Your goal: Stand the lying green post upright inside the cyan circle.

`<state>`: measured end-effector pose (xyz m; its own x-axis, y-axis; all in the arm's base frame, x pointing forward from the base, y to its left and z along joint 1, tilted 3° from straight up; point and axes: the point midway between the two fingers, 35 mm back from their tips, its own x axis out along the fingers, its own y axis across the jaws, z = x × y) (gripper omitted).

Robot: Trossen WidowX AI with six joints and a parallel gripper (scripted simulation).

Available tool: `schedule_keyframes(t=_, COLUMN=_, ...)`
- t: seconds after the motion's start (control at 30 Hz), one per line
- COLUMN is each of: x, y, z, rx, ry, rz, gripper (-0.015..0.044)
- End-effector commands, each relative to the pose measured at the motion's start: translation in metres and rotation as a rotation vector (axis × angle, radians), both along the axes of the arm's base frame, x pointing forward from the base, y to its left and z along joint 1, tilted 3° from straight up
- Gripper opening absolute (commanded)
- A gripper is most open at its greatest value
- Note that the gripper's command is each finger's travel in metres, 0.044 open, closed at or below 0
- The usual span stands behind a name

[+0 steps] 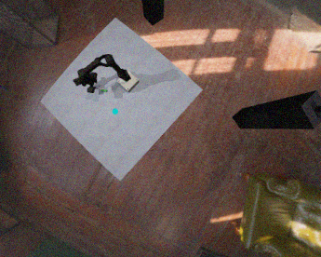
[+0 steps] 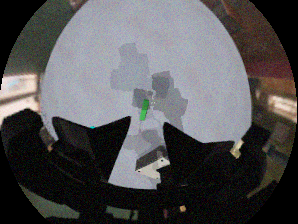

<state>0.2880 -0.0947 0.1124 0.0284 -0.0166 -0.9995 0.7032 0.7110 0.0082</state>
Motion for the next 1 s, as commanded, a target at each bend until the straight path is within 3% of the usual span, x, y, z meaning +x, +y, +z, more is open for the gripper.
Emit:
schedule_keyframes(t=0.0, x=0.002, y=0.009, z=-0.017, rx=-0.004, ry=0.046, rz=-0.061, gripper=0.0233)
schedule_keyframes(t=0.17, x=0.002, y=0.008, z=-0.019, rx=-0.004, ry=0.046, rz=-0.061, gripper=0.0233)
schedule_keyframes(t=0.47, x=0.001, y=0.006, z=-0.127, rx=-0.004, ry=0.047, rz=-0.061, gripper=0.0233)
schedule_keyframes(t=0.63, x=-0.001, y=0.006, z=-0.135, rx=-0.004, ry=0.047, rz=-0.061, gripper=0.0233)
schedule_keyframes(t=0.9, x=-0.001, y=0.006, z=-0.135, rx=-0.004, ry=0.047, rz=-0.061, gripper=0.0023)
schedule_keyframes(t=0.97, x=-0.001, y=0.006, z=-0.135, rx=-0.004, ry=0.047, rz=-0.061, gripper=0.0023)
